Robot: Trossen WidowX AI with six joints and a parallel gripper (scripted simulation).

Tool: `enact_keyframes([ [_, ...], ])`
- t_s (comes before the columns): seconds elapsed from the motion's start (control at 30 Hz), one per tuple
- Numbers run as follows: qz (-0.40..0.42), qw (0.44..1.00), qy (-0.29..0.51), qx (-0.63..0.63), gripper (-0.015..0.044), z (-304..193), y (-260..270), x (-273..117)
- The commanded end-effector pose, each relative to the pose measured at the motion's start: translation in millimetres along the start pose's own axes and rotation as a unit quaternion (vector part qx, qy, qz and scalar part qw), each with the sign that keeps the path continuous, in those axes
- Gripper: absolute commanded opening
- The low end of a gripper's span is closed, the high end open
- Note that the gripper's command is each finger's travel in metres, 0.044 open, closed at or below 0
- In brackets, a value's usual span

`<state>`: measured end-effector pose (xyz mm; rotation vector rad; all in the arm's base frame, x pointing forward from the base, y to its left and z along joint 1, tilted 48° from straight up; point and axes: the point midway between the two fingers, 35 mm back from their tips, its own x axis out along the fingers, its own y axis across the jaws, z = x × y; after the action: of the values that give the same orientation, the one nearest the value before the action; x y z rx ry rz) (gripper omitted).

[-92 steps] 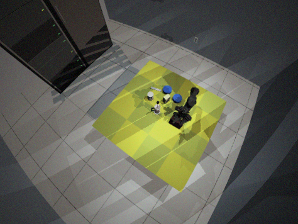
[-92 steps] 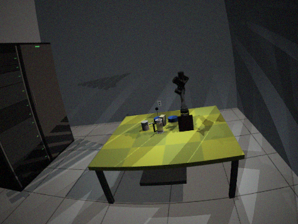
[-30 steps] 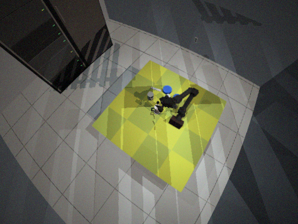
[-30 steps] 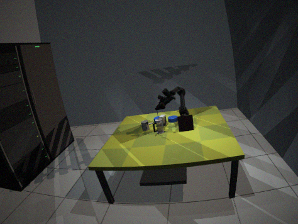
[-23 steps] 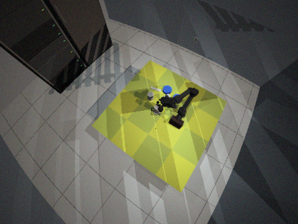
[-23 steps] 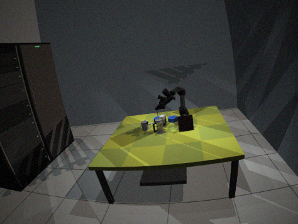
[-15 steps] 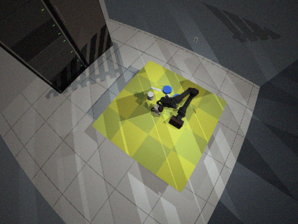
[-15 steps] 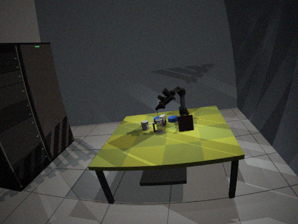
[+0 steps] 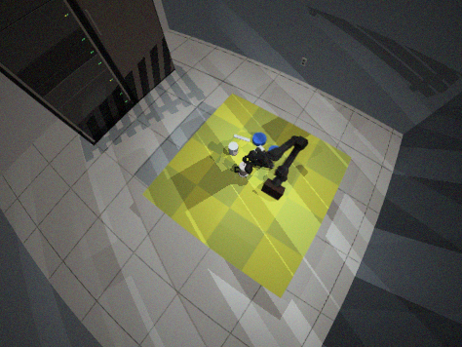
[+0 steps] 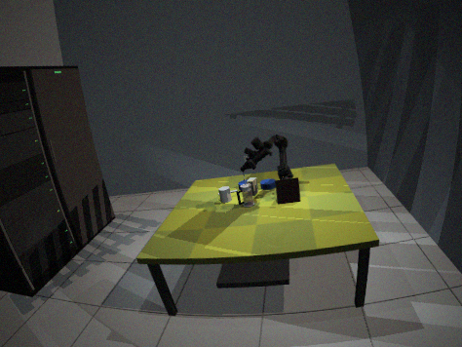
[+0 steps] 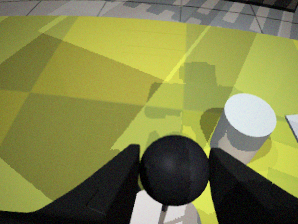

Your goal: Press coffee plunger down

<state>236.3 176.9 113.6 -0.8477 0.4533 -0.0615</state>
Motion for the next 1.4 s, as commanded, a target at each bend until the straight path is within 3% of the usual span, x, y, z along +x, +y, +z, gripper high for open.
enact_keyframes([
  [0.0, 0.004, 1.000, 0.007, -0.001, 0.0122, -9.3, 1.8, 6.2],
  [1.37, 0.004, 1.000, 0.006, -0.001, 0.0122, -64.0, 4.2, 45.8],
])
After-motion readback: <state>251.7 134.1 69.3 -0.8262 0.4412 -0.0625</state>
